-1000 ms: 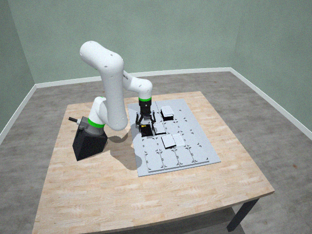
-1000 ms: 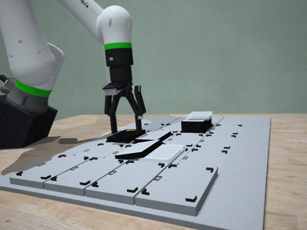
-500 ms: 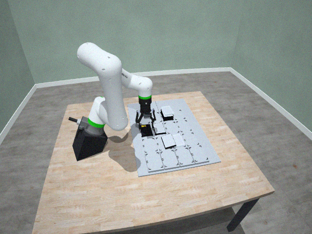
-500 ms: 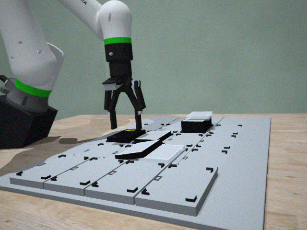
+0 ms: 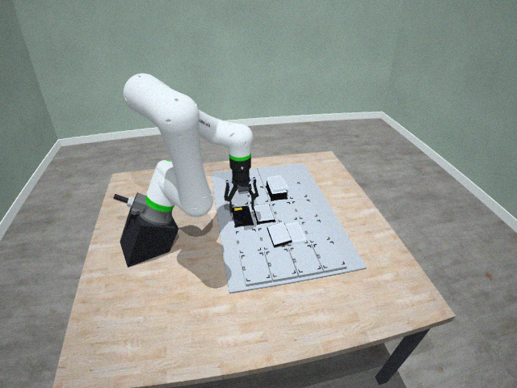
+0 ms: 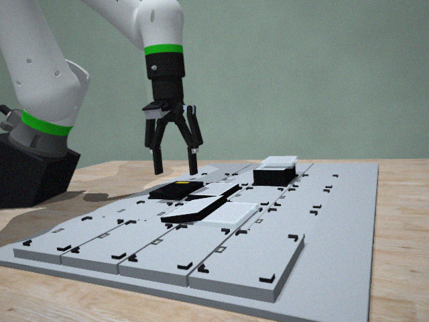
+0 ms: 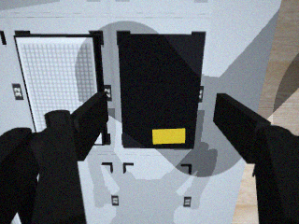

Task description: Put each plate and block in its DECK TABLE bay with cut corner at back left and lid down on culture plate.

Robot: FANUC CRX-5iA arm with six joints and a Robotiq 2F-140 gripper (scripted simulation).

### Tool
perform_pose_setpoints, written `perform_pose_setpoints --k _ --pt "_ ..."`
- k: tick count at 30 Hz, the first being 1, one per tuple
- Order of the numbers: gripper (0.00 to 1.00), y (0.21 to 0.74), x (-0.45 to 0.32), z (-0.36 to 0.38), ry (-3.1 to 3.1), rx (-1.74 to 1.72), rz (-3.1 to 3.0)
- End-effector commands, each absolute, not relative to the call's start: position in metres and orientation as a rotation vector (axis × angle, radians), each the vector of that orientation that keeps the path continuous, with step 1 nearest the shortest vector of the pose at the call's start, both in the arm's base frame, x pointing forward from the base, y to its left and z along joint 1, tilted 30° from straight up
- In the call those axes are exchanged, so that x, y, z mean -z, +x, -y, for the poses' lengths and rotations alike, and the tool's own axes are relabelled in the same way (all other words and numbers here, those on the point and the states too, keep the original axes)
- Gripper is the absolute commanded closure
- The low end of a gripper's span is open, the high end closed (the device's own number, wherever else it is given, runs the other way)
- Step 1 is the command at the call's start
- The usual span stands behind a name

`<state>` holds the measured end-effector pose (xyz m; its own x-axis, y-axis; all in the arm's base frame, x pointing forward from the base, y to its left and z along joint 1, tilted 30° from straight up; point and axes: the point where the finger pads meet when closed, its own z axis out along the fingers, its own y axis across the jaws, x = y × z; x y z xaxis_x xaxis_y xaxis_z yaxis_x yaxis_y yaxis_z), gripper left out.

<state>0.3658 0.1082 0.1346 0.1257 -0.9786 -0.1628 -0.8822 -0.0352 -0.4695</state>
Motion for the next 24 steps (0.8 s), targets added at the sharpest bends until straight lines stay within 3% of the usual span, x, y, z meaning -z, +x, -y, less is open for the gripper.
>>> perform_pose_setpoints --k 1,24 --pt "0.30 0.364 -0.140 -0.107 -1.952 0.281 -1.791" --pt "0.30 0.355 -0.156 -0.103 -1.952 0.281 -1.791"
